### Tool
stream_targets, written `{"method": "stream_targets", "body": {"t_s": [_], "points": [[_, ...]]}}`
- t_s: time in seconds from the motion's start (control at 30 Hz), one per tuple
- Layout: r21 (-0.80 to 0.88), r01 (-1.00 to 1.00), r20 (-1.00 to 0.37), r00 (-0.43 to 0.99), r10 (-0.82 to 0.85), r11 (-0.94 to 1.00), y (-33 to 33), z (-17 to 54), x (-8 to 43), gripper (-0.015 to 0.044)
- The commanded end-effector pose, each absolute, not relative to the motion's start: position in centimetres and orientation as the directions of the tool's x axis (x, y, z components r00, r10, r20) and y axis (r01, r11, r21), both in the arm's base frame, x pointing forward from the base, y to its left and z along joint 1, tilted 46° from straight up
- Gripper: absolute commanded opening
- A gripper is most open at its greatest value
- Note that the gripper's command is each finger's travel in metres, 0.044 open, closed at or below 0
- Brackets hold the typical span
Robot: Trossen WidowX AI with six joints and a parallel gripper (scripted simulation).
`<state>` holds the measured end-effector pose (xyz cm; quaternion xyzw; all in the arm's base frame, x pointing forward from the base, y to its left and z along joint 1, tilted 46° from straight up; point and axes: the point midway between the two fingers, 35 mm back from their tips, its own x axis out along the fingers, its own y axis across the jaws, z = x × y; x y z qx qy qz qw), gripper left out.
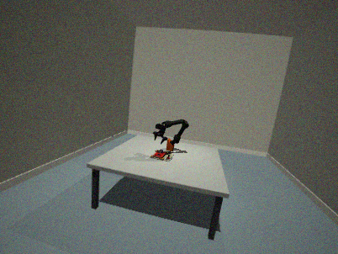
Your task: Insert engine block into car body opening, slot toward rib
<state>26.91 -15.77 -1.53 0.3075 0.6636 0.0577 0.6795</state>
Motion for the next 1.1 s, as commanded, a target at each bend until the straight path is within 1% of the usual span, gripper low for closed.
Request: {"method": "stream_targets", "body": {"t_s": [0.0,0.13,0.2,0.37,0.5,1.07], "points": [[0.587,0.323,-0.796,0.062,0.602,0.743,-13.4,-1.6,25.8,0.044],[0.659,0.332,-0.721,0.024,0.693,0.675,-11.5,-1.4,24.8,0.044],[0.671,0.335,-0.707,0.018,0.707,0.662,-11.2,-1.3,24.7,0.044],[0.671,0.335,-0.707,0.018,0.707,0.662,-11.0,-1.4,24.6,0.044],[0.672,0.334,-0.706,0.019,0.708,0.661,-8.7,-3.7,24.6,0.044],[0.672,0.334,-0.706,0.019,0.708,0.661,-6.9,-5.3,24.6,0.044]]}}
